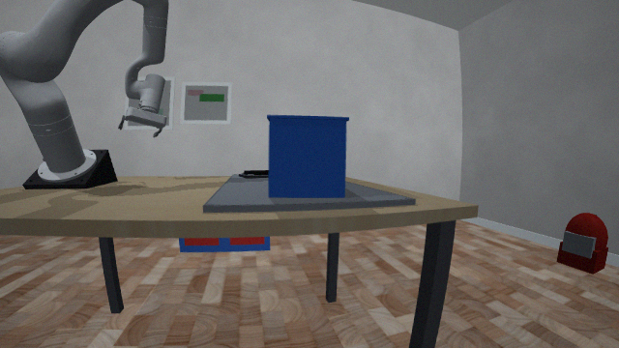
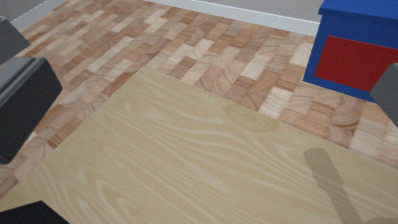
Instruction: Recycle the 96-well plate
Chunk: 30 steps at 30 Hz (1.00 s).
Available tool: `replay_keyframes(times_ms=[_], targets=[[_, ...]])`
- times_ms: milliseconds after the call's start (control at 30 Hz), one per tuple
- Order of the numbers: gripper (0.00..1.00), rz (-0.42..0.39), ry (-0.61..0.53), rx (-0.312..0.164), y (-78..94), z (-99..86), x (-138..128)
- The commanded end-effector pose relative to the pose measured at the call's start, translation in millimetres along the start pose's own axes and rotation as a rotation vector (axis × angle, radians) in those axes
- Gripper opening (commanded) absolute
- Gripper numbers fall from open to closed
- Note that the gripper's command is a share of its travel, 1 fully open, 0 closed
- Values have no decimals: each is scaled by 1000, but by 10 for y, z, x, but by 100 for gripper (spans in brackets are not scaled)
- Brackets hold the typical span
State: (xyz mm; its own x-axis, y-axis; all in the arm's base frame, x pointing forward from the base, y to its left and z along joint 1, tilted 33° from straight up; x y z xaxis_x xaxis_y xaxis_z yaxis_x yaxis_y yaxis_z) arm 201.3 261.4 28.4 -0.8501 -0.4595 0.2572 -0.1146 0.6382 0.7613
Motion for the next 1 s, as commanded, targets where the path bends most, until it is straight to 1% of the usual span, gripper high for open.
replay_keyframes(times_ms=[0, 533, 567, 967], targets=[[100, -1, -1, -1, 6, 1, -6], [100, -1, -1, -1, 6, 1, -6], [37, -1, -1, -1, 58, 17, -48], [37, -2, -1, -1, 686, 214, -552]])
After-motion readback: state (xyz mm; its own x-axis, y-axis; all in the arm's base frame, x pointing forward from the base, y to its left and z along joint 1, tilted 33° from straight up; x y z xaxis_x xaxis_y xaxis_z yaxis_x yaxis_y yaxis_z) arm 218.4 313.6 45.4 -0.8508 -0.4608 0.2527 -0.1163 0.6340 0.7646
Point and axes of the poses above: the point midway between the two finger pads, its own z axis out along the fingers, its own x axis across the jaws, y = z × x, the point moved 10 cm from there along -z, back along the fingers, and after that the axes turned 12 degrees about -z, right-handed, at the moved point
